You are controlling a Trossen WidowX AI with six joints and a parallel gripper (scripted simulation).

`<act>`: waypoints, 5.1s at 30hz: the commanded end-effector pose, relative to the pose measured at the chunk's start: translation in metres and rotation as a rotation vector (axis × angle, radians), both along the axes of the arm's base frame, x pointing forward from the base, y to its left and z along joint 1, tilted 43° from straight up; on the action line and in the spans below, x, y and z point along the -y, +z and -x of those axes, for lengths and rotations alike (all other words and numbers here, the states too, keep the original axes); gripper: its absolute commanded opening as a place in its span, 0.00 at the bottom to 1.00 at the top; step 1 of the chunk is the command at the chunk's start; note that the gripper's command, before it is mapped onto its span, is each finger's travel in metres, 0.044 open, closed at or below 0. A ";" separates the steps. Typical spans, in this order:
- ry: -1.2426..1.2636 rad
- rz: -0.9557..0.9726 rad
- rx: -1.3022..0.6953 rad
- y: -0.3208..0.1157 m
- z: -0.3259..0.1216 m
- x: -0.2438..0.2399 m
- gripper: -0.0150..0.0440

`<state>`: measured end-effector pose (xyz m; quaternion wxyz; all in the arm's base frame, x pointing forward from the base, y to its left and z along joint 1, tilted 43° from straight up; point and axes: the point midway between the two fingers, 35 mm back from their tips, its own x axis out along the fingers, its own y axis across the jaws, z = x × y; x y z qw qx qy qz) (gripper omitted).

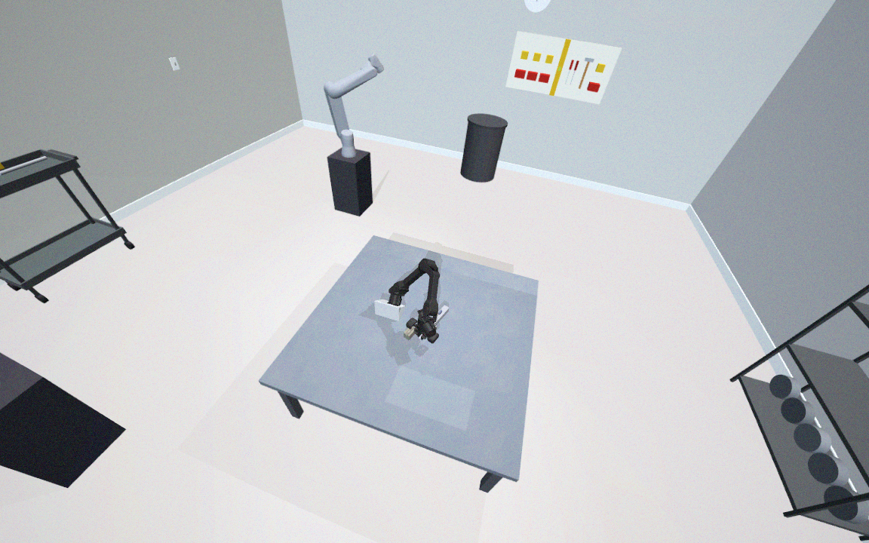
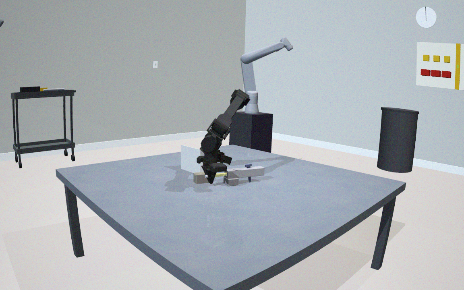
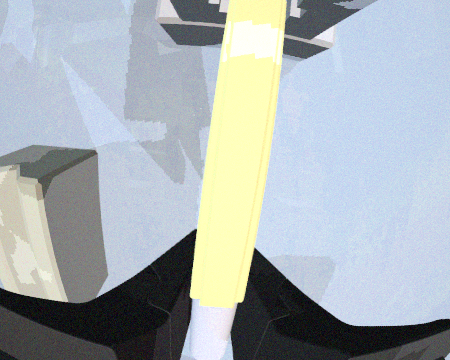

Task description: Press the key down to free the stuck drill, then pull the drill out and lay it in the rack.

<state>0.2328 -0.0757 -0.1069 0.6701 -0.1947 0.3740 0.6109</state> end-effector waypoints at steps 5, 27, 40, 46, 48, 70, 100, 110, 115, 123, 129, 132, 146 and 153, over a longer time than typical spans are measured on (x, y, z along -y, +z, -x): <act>0.001 0.003 0.002 -0.006 0.003 0.009 0.25; 0.001 0.006 0.002 -0.026 0.011 0.034 0.25; 0.001 0.006 0.001 -0.023 0.012 0.040 0.25; 0.001 0.006 0.001 -0.020 0.012 0.042 0.25; 0.001 0.006 0.001 -0.019 0.012 0.042 0.25; 0.001 0.007 0.001 -0.008 0.011 0.050 0.25; 0.001 0.007 0.001 0.006 0.010 0.062 0.25; 0.001 0.007 0.000 0.006 0.026 0.060 0.25; 0.001 0.007 -0.001 0.006 0.035 0.059 0.25; 0.001 0.008 -0.002 0.007 0.048 0.059 0.25; 0.001 0.008 -0.003 0.007 0.059 0.058 0.25; 0.001 0.008 -0.003 0.007 0.064 0.058 0.25; 0.001 0.008 -0.005 0.008 0.087 0.058 0.25; 0.001 0.008 -0.005 -0.001 0.088 0.050 0.25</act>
